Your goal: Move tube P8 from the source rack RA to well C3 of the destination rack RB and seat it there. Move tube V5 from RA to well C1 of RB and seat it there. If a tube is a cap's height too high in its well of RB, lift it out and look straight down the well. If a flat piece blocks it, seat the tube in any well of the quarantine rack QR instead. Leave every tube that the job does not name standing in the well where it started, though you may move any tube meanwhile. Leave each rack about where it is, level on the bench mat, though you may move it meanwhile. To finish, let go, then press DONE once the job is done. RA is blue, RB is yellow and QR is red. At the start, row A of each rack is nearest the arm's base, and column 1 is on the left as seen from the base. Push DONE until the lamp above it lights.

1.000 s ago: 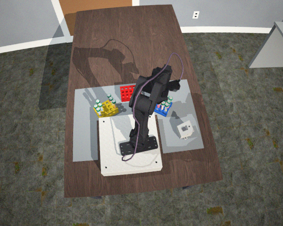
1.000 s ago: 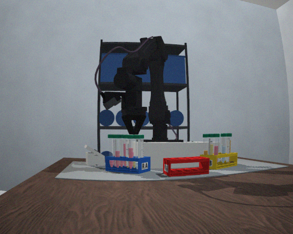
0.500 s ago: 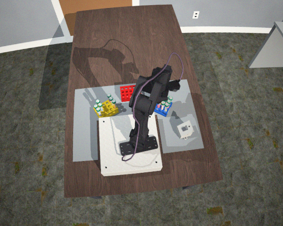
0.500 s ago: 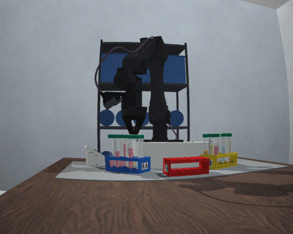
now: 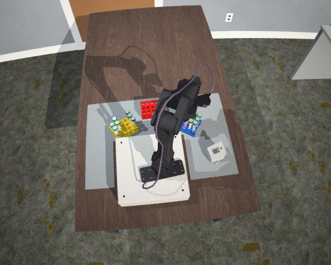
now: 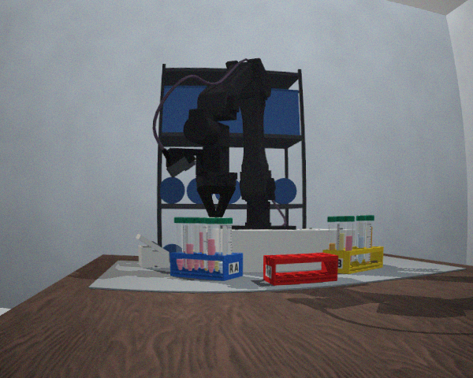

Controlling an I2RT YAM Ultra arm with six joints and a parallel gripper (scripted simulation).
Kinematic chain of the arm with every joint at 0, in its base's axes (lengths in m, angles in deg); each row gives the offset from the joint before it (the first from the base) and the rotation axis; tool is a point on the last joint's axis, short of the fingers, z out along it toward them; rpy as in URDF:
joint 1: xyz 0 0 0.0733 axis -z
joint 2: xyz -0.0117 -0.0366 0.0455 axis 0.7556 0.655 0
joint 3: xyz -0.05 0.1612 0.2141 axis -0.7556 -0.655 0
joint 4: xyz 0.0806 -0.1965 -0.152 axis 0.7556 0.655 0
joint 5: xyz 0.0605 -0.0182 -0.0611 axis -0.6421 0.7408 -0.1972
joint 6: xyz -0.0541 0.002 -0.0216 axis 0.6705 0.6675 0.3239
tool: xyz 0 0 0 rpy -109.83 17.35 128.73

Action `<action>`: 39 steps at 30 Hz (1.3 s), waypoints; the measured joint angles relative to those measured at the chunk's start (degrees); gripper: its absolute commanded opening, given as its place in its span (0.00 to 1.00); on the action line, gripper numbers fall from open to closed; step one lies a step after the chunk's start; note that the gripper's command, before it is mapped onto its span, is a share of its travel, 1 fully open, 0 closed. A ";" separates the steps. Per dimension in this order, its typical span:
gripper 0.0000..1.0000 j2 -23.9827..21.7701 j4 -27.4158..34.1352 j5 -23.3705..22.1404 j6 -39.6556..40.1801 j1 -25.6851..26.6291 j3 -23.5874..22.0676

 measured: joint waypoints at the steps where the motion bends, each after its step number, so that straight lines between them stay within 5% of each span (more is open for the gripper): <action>1: 0.00 0.00 0.00 0.00 0.00 0.00 0.00; 39: 0.00 -1.33 6.10 -0.04 0.02 0.09 4.17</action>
